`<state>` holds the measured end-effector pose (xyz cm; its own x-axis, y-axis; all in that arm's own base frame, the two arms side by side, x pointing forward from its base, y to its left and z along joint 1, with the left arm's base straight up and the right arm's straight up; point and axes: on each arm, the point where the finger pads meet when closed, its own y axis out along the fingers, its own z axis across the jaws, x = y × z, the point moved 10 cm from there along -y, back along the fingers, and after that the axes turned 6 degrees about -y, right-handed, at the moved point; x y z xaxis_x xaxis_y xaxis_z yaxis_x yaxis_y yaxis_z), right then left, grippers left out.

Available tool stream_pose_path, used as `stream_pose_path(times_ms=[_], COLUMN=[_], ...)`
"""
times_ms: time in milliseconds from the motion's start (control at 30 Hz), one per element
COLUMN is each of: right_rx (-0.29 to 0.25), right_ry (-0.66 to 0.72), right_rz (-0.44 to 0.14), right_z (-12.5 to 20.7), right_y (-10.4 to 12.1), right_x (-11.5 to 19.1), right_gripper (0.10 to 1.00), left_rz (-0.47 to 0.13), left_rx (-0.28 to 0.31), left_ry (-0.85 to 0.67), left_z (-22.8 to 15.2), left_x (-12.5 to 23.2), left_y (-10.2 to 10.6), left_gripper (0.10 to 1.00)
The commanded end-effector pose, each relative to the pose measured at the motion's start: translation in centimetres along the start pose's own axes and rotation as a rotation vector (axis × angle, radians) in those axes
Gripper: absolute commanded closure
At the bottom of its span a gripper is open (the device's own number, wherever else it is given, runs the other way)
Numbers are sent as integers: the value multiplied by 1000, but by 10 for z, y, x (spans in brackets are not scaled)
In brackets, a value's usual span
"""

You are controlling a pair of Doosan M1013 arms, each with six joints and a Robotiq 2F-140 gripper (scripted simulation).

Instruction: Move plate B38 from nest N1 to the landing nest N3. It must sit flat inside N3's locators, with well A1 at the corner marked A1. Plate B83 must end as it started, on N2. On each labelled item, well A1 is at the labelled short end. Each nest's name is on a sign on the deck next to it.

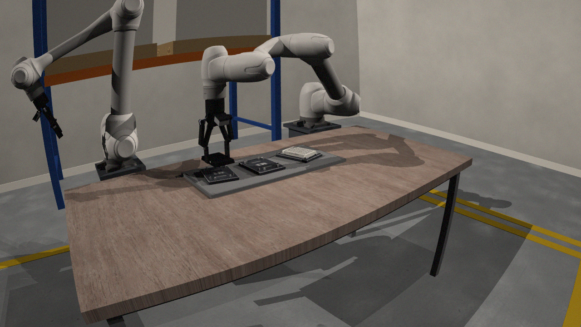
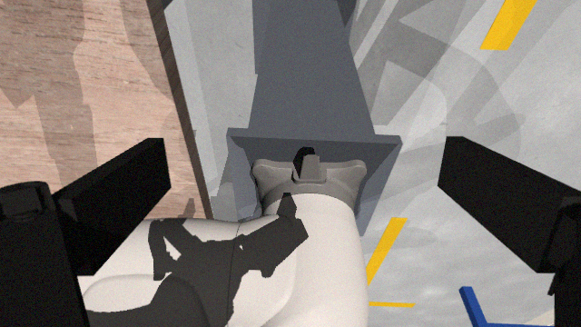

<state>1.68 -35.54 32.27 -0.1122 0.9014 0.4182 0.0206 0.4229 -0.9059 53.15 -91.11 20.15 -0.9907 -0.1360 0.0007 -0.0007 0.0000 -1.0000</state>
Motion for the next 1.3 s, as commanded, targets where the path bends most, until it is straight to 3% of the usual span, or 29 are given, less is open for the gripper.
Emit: stream_pose_path(times_ms=[0, 600, 1100, 1267], right_rx=[0, 0, 0, 0], right_ry=[0, 0, 0, 0], right_rz=[1, 1, 1, 1], right_z=[0, 0, 0, 0], right_y=[-1, -1, -1, -1], right_x=[0, 0, 0, 0], right_gripper=[98, 98, 98, 98], left_rz=[2, 2, 2, 2], left_rx=[2, 2, 2, 2], left_ry=[0, 0, 0, 0], left_z=[-1, -50, -153, -168], left_x=[-1, -12, -34, -38], left_y=[-2, -2, -2, -2], left_gripper=[488, 488, 488, 488])
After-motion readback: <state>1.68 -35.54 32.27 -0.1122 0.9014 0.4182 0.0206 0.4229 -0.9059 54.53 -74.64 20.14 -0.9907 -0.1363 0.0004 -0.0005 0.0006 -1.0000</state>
